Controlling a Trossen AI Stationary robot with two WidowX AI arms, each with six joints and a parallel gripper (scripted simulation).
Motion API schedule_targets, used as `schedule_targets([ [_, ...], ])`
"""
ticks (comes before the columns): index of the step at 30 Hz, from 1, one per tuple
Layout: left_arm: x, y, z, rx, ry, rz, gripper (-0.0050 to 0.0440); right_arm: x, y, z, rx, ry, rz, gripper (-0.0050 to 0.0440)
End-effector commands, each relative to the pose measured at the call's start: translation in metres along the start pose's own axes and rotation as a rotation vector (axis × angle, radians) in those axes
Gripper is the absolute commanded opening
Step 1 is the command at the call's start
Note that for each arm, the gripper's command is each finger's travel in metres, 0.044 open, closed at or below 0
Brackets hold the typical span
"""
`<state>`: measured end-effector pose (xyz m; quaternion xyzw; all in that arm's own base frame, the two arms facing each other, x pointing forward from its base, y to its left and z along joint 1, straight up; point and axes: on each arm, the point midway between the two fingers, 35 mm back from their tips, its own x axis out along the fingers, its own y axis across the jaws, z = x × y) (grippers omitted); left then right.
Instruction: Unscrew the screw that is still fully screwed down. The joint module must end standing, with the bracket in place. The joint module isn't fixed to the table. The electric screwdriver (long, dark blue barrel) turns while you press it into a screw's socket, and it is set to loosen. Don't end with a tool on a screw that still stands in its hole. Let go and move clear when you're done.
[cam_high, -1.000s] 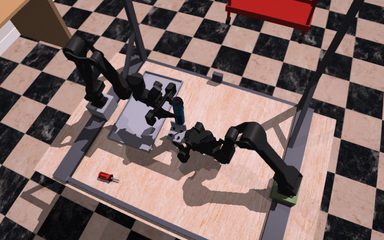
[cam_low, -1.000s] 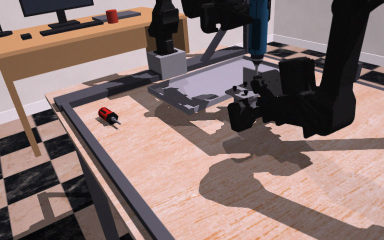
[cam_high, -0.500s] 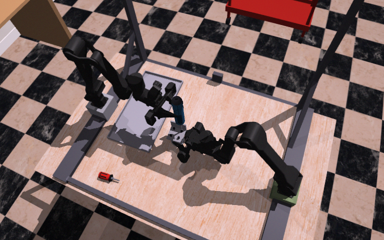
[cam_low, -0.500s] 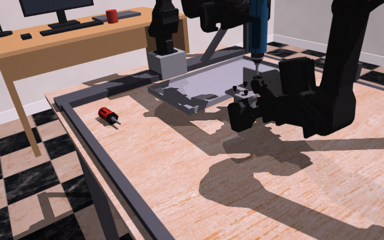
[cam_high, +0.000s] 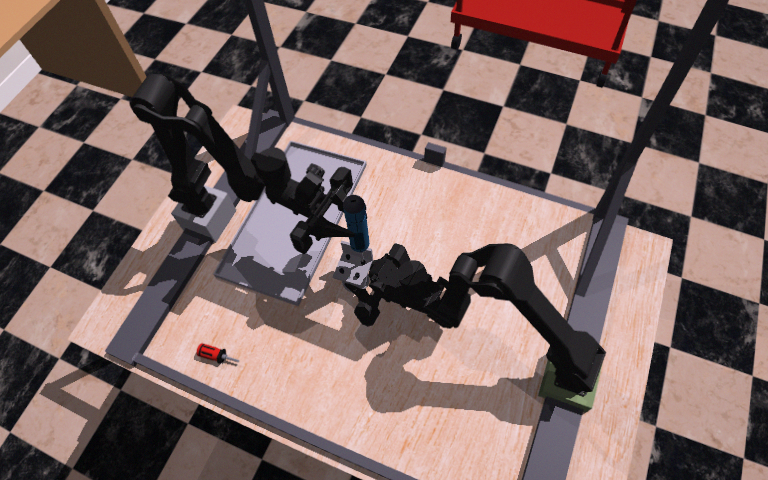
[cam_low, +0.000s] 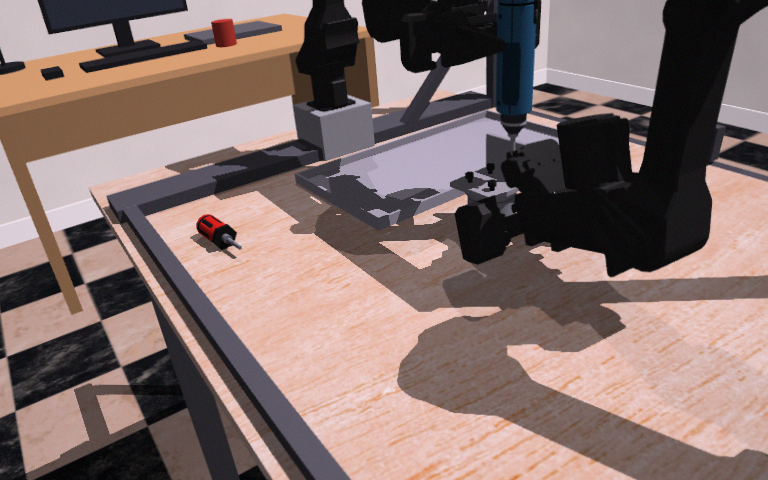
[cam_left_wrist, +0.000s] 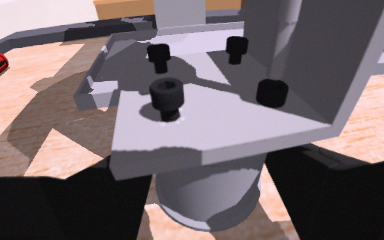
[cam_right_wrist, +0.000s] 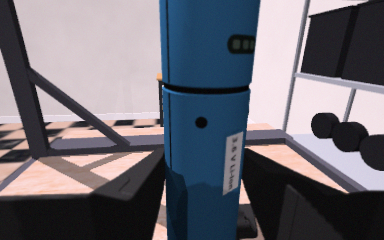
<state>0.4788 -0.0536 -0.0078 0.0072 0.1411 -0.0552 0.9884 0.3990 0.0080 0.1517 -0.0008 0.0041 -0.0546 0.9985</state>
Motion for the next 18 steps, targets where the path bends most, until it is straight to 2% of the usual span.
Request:
schedule_targets([
  [1, 0.000, 0.000, 0.012, 0.001, -0.028, 0.000, 0.0244, 0.001, 0.000, 0.008, 0.002, -0.038, 0.000, 0.0163],
  [18, 0.000, 0.000, 0.012, 0.001, -0.028, 0.000, 0.0244, 0.000, 0.000, -0.010, 0.003, -0.035, 0.000, 0.0163],
])
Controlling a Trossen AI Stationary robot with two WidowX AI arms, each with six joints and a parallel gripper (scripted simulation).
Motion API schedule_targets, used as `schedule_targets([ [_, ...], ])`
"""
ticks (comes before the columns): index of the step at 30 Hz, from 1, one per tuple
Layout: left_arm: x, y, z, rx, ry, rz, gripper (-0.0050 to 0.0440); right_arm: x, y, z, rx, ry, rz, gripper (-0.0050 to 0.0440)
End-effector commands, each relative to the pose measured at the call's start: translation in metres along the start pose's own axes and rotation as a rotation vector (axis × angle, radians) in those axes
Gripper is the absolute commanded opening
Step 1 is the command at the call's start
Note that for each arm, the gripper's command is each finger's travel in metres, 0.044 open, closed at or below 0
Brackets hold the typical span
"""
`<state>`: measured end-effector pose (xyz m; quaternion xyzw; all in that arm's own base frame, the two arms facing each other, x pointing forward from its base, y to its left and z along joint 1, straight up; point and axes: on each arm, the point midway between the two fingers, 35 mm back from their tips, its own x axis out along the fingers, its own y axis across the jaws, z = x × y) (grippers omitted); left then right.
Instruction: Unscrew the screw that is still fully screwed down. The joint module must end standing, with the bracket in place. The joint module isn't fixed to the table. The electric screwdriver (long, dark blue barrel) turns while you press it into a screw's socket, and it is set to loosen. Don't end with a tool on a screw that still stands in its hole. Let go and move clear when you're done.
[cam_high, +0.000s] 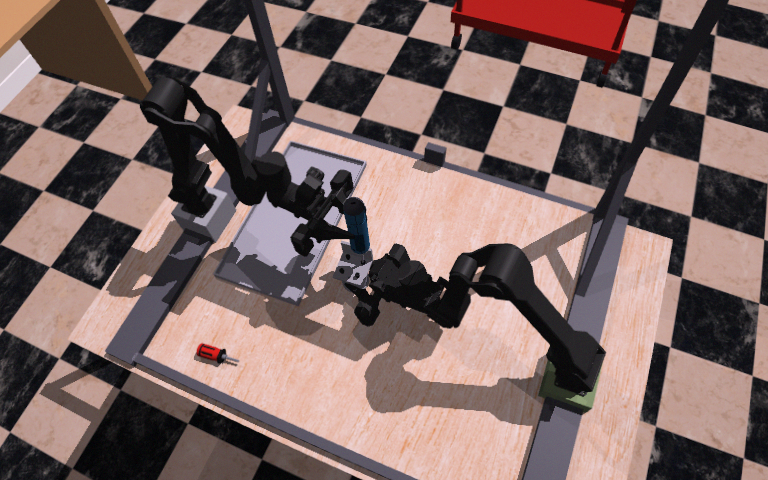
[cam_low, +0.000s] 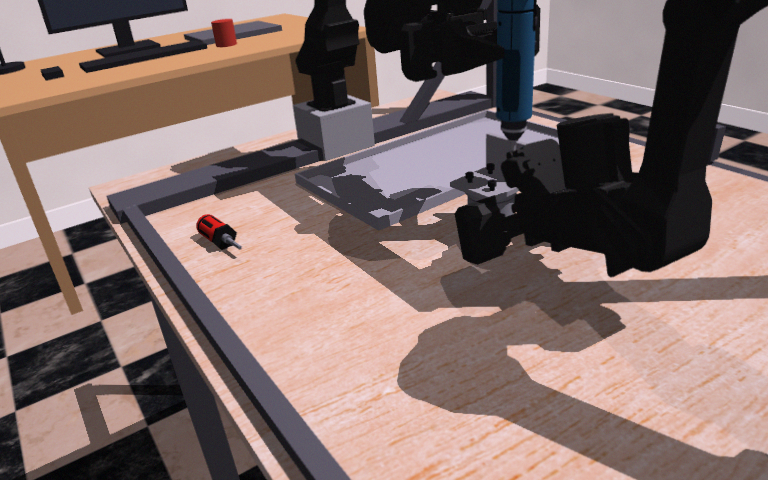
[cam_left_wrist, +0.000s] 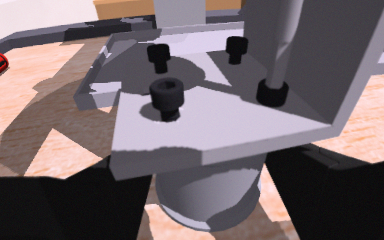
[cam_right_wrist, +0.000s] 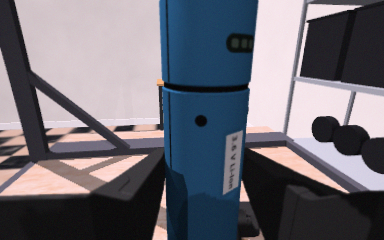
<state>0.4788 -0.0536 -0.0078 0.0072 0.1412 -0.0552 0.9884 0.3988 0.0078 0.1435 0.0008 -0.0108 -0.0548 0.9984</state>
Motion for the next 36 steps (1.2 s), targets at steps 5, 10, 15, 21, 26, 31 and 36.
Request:
schedule_targets([
  [5, 0.000, 0.000, 0.012, 0.001, -0.028, 0.000, 0.0244, 0.000, 0.000, -0.003, -0.001, -0.008, 0.001, 0.0163],
  [10, 0.000, 0.000, 0.012, 0.001, -0.028, 0.000, 0.0244, 0.000, 0.001, -0.004, -0.001, -0.007, 0.001, 0.0163],
  [15, 0.000, 0.000, 0.012, 0.001, -0.028, 0.000, 0.0244, 0.003, 0.001, 0.015, 0.001, -0.037, 0.003, 0.0163],
  [21, 0.000, 0.000, 0.012, 0.001, -0.028, 0.000, 0.0244, 0.003, 0.000, 0.020, -0.001, -0.035, 0.000, 0.0163],
  [26, 0.000, 0.000, 0.012, 0.001, -0.028, 0.000, 0.0244, 0.003, 0.000, 0.018, -0.001, -0.031, 0.000, 0.0163],
  [31, 0.000, 0.000, 0.012, 0.001, -0.028, 0.000, 0.0244, 0.003, 0.000, 0.015, -0.003, -0.023, 0.000, 0.0163],
  [36, 0.000, 0.000, 0.012, 0.001, -0.028, 0.000, 0.0244, 0.000, -0.001, 0.002, -0.008, 0.002, 0.000, 0.0163],
])
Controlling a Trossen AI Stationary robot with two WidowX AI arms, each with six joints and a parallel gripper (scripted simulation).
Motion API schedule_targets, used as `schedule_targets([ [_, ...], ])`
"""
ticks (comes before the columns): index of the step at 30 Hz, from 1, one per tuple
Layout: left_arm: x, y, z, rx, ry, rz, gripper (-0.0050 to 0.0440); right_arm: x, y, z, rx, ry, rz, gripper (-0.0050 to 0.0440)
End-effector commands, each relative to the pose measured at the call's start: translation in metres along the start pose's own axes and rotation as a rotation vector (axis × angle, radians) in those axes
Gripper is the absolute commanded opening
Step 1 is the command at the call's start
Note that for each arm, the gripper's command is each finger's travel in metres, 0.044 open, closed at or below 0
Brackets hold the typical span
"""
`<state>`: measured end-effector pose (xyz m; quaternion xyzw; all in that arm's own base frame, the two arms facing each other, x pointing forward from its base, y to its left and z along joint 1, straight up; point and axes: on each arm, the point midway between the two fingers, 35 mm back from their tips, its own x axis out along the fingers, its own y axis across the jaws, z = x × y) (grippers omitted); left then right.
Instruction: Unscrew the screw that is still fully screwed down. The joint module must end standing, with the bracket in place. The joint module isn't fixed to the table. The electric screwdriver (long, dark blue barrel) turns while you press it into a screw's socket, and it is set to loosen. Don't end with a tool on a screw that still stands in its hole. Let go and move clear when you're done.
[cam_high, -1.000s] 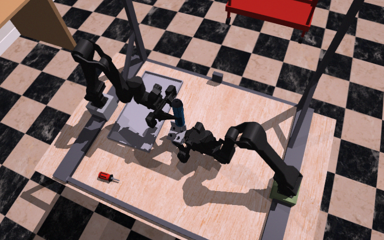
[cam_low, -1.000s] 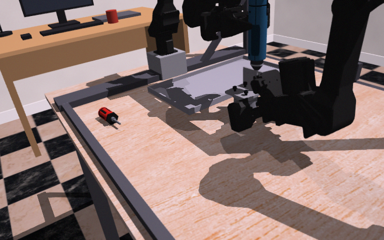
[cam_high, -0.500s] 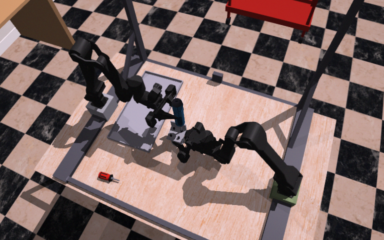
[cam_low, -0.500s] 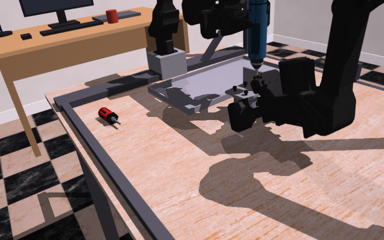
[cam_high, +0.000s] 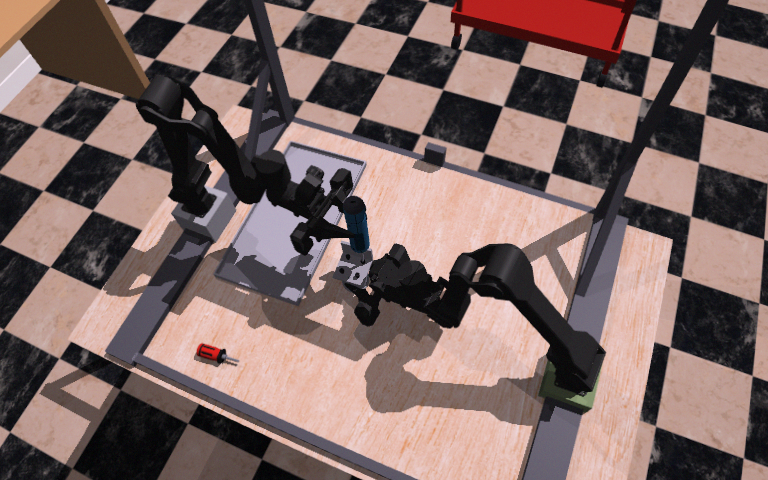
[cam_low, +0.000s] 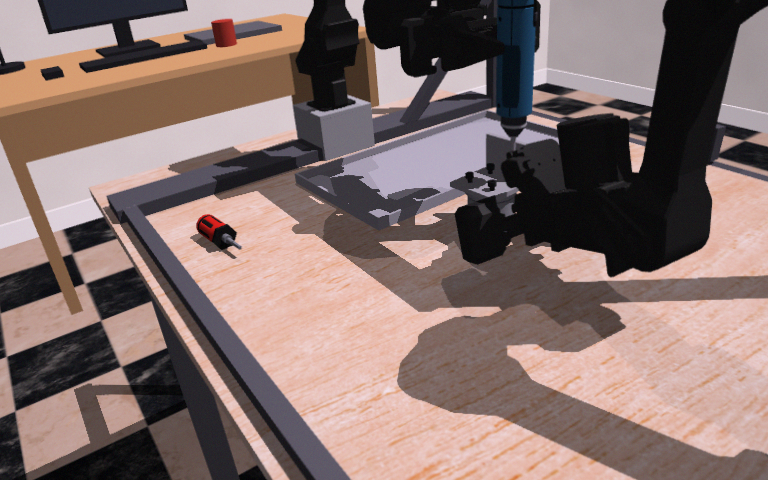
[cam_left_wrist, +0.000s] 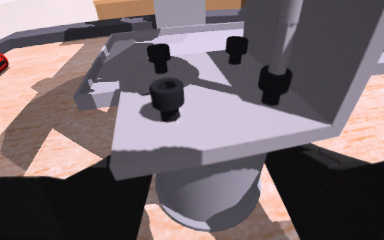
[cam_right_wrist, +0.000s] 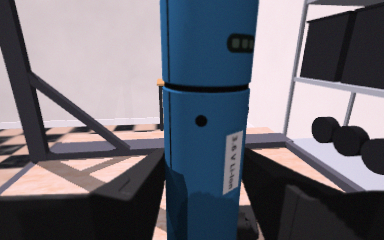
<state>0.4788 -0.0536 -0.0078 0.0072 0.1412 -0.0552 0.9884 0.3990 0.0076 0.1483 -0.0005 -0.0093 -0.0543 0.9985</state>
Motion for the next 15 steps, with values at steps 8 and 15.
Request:
schedule_targets([
  [8, 0.000, 0.000, 0.012, 0.001, -0.028, 0.000, 0.0244, -0.004, -0.001, -0.019, -0.005, -0.001, -0.001, 0.0163],
  [15, 0.000, 0.000, 0.012, 0.001, -0.028, 0.000, 0.0244, 0.002, 0.000, -0.017, -0.002, -0.008, 0.000, 0.0163],
])
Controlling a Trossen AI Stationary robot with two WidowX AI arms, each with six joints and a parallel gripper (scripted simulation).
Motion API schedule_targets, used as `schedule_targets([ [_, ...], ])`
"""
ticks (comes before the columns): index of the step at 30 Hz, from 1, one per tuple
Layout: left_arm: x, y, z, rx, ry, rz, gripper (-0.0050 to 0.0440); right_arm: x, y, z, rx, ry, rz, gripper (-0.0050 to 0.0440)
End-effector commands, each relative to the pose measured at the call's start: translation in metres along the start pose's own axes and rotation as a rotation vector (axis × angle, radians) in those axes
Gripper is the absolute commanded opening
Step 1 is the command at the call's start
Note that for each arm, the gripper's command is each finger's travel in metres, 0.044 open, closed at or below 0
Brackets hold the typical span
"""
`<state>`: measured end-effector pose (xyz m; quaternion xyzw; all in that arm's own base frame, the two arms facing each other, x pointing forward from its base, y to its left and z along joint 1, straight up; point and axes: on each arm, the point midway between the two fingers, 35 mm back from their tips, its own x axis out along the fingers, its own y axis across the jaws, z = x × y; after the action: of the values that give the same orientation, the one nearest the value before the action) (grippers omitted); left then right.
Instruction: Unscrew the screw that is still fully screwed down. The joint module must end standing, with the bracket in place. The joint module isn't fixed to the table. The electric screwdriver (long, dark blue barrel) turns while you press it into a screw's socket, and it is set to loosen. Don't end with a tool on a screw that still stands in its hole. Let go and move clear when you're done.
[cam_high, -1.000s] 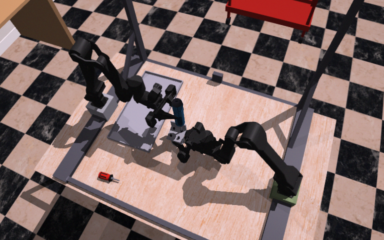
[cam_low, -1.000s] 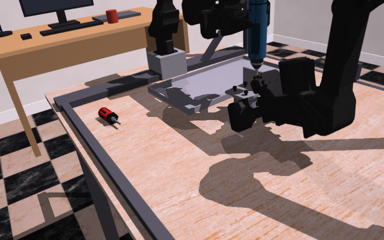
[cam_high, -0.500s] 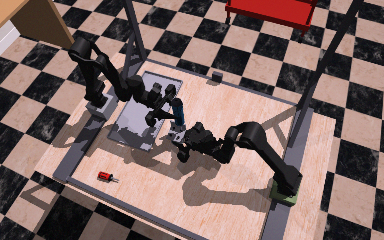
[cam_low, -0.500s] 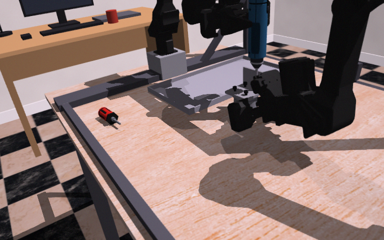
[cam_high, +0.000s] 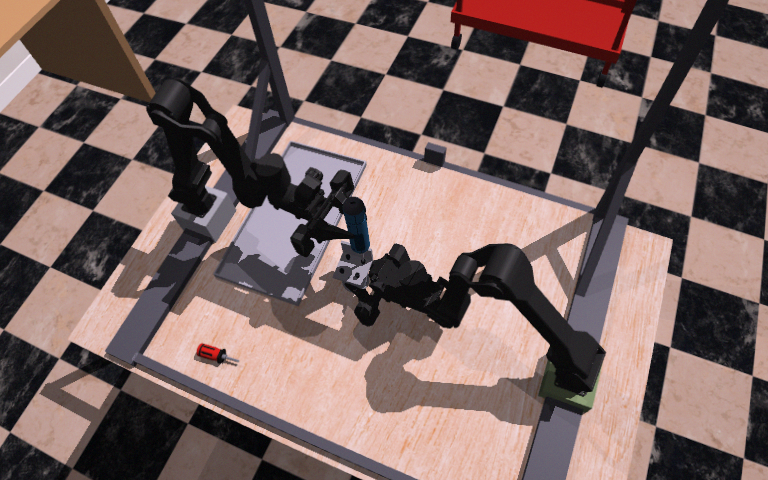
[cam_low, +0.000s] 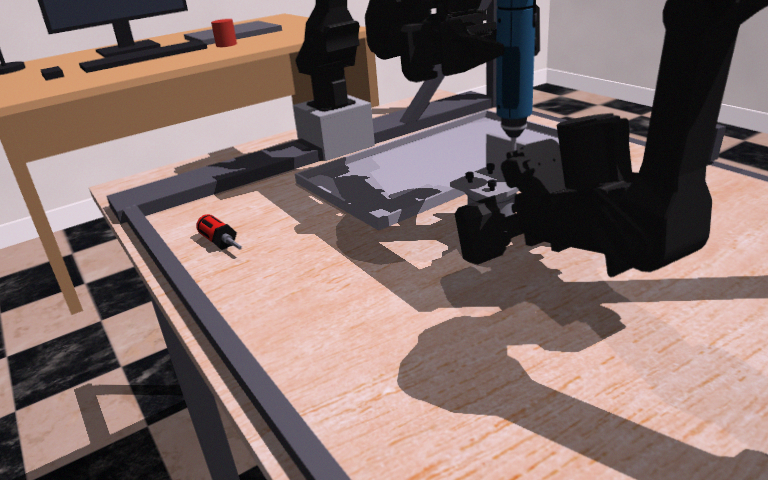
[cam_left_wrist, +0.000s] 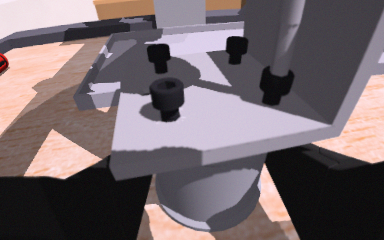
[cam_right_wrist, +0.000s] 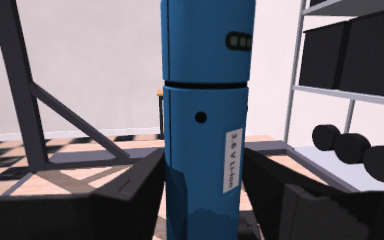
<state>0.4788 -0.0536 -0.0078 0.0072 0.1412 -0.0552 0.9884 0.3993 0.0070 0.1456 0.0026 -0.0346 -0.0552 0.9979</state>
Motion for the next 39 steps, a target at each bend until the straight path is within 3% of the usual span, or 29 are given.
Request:
schedule_targets([
  [1, 0.000, 0.000, 0.012, 0.001, -0.028, 0.000, 0.0244, 0.001, 0.001, -0.014, -0.011, 0.044, 0.002, 0.0163],
  [11, 0.000, 0.000, 0.012, 0.001, -0.028, 0.000, 0.0244, 0.001, 0.001, -0.006, -0.009, 0.033, 0.002, 0.0163],
  [17, 0.000, 0.000, 0.012, 0.001, -0.028, 0.000, 0.0244, 0.009, 0.003, 0.036, -0.004, 0.012, 0.003, 0.0163],
  [21, 0.000, 0.000, 0.012, 0.001, -0.028, 0.000, 0.0244, 0.009, 0.002, 0.096, 0.014, -0.077, 0.001, 0.0163],
  [26, 0.000, 0.000, 0.012, 0.001, -0.028, 0.000, 0.0244, 0.003, 0.001, 0.142, 0.024, -0.124, 0.000, 0.0163],
  [28, 0.000, 0.000, 0.012, 0.001, -0.028, 0.000, 0.0244, 0.003, 0.001, 0.142, 0.024, -0.124, 0.000, 0.0163],
  [33, 0.000, 0.000, 0.012, 0.001, -0.028, 0.000, 0.0244, 0.008, 0.001, 0.124, -0.003, 0.005, 0.002, 0.0163],
  [39, 0.000, 0.000, 0.012, 0.001, -0.028, 0.000, 0.0244, 0.008, 0.001, 0.123, -0.004, 0.009, 0.002, 0.0163],
])
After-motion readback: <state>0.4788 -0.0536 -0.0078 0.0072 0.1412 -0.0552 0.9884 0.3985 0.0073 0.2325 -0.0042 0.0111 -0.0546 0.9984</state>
